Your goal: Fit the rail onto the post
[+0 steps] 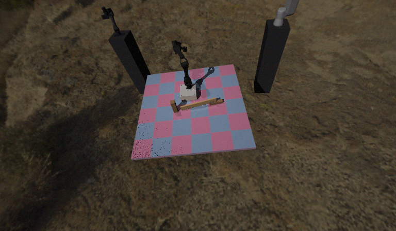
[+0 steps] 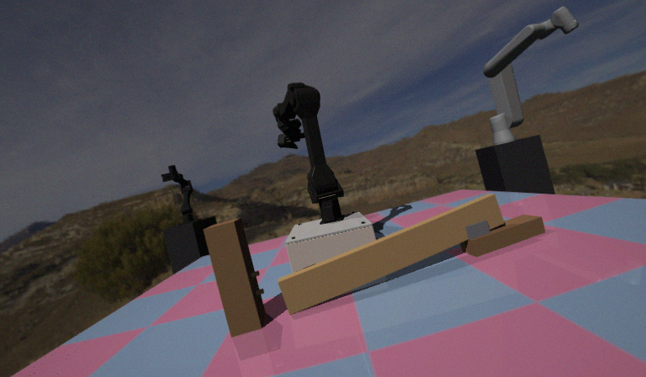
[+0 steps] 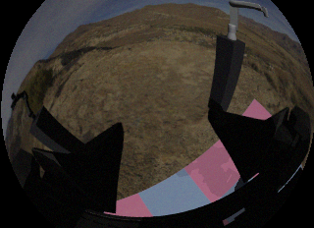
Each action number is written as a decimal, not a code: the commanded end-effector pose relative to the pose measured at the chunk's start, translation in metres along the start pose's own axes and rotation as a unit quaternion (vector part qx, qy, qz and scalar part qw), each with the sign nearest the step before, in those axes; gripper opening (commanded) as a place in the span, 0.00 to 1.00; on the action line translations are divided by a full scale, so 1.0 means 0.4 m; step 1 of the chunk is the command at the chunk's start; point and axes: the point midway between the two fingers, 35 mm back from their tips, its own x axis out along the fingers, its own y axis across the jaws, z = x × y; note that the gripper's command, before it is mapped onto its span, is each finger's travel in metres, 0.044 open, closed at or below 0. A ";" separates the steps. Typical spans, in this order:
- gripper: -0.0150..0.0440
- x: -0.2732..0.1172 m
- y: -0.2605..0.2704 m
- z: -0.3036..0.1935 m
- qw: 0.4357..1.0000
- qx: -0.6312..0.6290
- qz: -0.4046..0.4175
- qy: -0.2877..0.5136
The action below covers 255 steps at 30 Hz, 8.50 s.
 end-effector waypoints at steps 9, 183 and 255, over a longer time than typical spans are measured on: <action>1.00 -0.093 0.189 -0.113 0.988 -0.100 0.110 0.029; 0.25 -1.120 -0.751 -1.401 -0.737 -0.399 0.333 -0.433; 0.25 -1.151 -0.745 -1.346 -0.737 -0.399 0.333 -0.433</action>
